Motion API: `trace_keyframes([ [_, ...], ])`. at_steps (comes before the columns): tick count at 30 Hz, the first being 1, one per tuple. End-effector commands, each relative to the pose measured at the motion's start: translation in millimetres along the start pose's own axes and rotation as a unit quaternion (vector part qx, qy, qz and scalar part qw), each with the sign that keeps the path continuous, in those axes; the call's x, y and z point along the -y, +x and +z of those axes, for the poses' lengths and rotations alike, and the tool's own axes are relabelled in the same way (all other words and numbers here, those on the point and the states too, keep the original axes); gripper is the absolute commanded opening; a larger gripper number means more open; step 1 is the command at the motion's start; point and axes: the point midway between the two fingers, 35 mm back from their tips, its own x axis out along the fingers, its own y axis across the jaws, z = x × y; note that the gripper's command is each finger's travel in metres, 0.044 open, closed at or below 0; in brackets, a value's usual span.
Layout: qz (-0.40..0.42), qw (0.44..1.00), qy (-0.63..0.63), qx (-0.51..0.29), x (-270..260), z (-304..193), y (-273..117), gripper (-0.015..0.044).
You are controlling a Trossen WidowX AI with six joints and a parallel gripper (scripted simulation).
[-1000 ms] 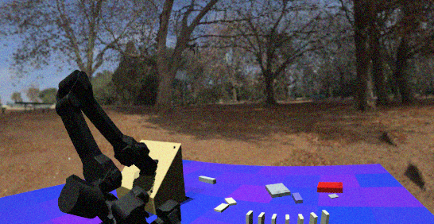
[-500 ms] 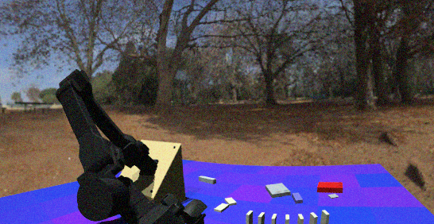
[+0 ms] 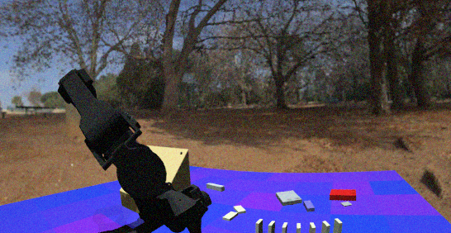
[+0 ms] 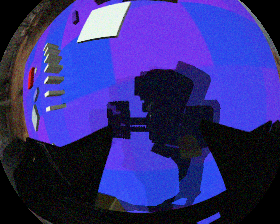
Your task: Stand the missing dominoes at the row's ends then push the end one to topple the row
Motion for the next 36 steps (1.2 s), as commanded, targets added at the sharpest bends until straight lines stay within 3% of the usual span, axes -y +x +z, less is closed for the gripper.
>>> trace_keyframes([
  [1, -0.098, 0.988, -0.066, -0.103, 20, -20, -56, 0.044],
  [13, -0.098, 0.988, -0.066, -0.103, 21, -20, -54, 0.044],
  [21, -0.1, 0.988, -0.066, -0.102, 34, -32, 5, 0.044],
  [36, -0.1, 0.987, -0.067, -0.102, 37, -35, 19, 0.044],
])
